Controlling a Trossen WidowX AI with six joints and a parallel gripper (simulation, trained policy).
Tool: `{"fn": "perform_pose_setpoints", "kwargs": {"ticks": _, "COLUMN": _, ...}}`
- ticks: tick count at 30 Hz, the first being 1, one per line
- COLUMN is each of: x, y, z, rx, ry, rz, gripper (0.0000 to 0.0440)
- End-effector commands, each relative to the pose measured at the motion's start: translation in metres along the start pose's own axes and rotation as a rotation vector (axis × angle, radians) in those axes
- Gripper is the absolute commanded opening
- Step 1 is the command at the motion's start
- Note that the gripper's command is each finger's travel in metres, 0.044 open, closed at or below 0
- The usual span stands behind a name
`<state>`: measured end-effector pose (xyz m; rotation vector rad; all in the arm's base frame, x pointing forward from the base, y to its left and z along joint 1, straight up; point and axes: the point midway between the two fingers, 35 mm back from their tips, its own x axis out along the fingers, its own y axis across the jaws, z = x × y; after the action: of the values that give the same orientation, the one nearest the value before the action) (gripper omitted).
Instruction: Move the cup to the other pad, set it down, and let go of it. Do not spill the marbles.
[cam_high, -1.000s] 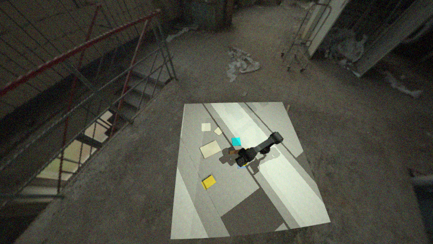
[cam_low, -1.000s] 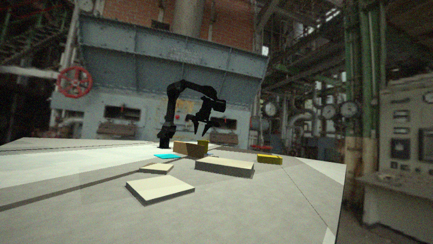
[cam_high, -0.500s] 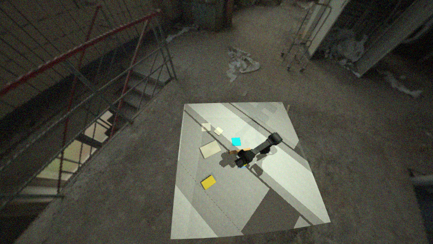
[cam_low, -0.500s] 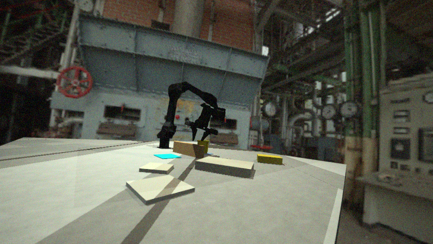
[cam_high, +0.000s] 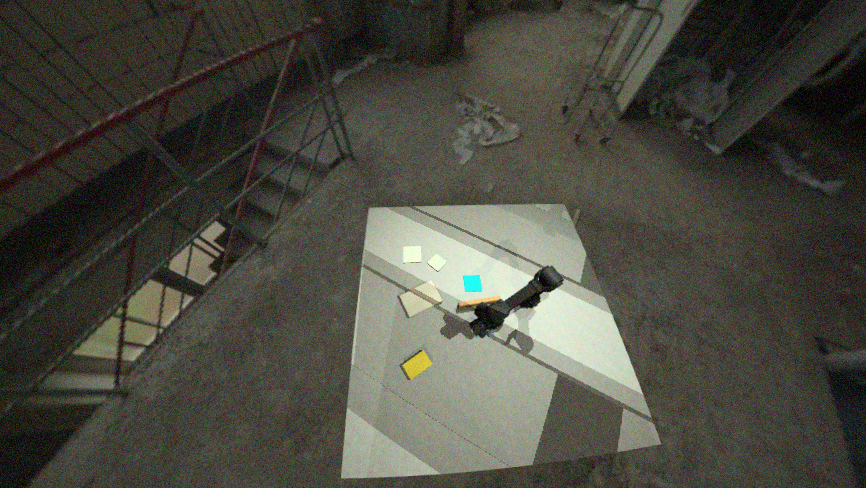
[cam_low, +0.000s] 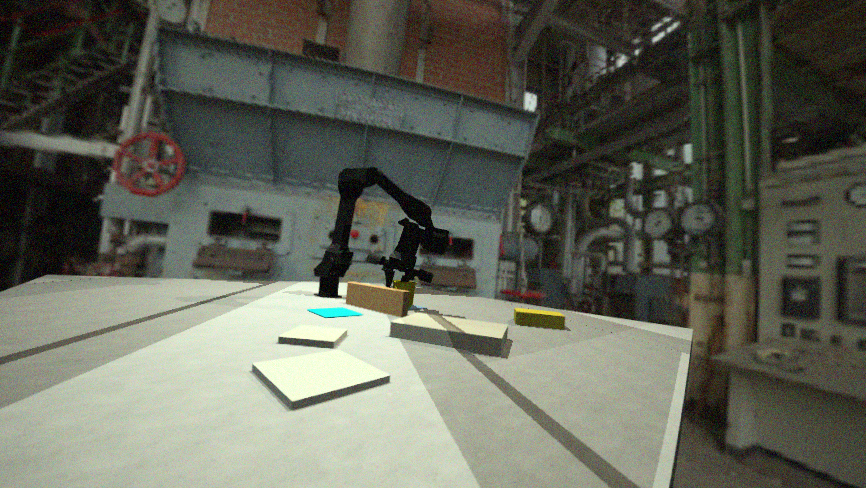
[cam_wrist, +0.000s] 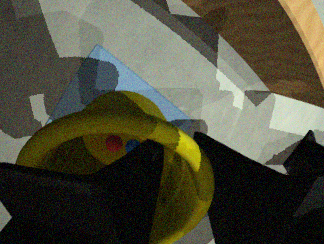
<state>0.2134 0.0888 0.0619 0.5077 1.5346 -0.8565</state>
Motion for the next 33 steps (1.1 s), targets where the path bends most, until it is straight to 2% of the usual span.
{"fn": "perform_pose_setpoints", "kwargs": {"ticks": 1, "x": 0.005, "y": -0.005, "z": 0.002, "rx": -0.021, "ry": -0.011, "rz": -0.010, "gripper": 0.0022}}
{"fn": "perform_pose_setpoints", "kwargs": {"ticks": 5, "x": 0.000, "y": -0.006, "z": 0.003, "rx": -0.021, "ry": -0.015, "rz": 0.005, "gripper": 0.0000}}
{"fn": "perform_pose_setpoints", "kwargs": {"ticks": 17, "x": -0.026, "y": -0.012, "z": 0.011, "rx": 0.039, "ry": -0.010, "rz": 0.069, "gripper": 0.0001}}
{"fn": "perform_pose_setpoints", "kwargs": {"ticks": 33, "x": -0.077, "y": -0.025, "z": 0.033, "rx": 0.203, "ry": -0.019, "rz": 0.190, "gripper": 0.0003}}
